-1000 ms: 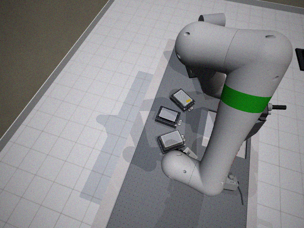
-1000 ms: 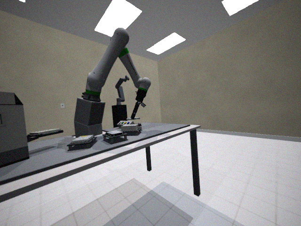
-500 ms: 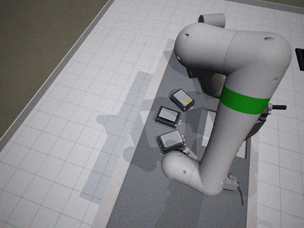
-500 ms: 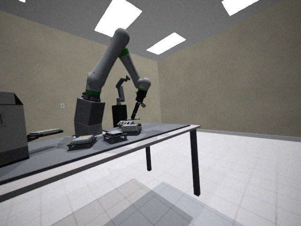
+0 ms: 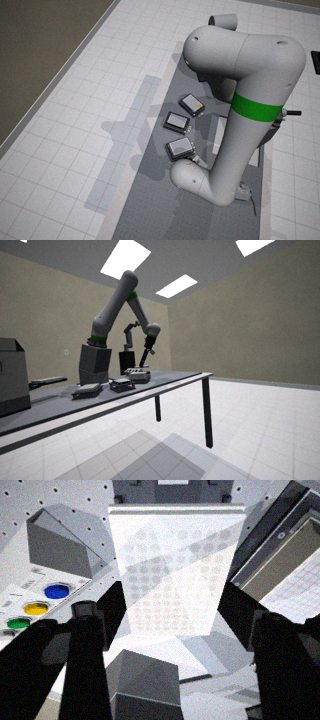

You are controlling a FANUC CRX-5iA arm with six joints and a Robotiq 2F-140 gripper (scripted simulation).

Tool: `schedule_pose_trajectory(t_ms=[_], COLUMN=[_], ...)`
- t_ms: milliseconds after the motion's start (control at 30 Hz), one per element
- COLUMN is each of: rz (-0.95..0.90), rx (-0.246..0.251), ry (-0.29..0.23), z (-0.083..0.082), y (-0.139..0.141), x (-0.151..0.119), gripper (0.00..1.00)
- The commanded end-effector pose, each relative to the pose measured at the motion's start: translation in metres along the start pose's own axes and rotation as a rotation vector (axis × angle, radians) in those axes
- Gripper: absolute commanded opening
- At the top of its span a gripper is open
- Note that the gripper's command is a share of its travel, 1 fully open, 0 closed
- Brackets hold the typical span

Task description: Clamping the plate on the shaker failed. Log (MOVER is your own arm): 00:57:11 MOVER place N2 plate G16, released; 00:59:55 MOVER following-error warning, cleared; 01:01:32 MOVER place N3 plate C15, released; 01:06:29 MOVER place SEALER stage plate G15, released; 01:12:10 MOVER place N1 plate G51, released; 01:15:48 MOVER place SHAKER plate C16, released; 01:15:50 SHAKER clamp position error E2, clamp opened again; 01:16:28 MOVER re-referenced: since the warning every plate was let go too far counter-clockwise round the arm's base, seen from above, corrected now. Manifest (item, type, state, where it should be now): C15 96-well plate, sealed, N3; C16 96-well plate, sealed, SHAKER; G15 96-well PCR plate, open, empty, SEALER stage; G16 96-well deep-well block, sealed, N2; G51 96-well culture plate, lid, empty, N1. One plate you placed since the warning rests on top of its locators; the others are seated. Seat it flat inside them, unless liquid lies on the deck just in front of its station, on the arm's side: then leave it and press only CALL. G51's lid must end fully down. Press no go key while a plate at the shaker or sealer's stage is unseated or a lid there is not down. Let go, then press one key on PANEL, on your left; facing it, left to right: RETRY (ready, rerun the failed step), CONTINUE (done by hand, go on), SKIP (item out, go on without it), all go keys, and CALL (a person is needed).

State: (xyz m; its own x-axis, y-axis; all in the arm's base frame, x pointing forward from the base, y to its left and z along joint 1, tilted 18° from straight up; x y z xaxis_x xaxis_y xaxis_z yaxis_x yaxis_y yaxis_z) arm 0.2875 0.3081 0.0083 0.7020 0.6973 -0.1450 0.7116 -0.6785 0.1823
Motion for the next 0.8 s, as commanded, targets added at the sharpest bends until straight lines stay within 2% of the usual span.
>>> schedule_pose_trajectory(t_ms=[0, 767], rz=[0.0, 0.0], rx=[0.0, 0.0], ry=[0.001, 0.001], z=[0.0006, 0.0067], y=[-0.0001, -0.0004], x=[0.0008, 0.0037], gripper=[0.1, 0.1])
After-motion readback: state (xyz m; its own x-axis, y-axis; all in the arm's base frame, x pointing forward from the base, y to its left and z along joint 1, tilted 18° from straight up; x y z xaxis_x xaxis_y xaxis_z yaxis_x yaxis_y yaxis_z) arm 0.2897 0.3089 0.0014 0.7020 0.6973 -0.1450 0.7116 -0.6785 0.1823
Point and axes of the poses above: the point where the finger pads meet when closed, its own z axis out along the fingers, its own y axis across the jaws, x = y × z, the point moved 9 cm from there along -z, back along the fingers, and after that the axes turned 6 degrees about z, right-handed, at the moved point
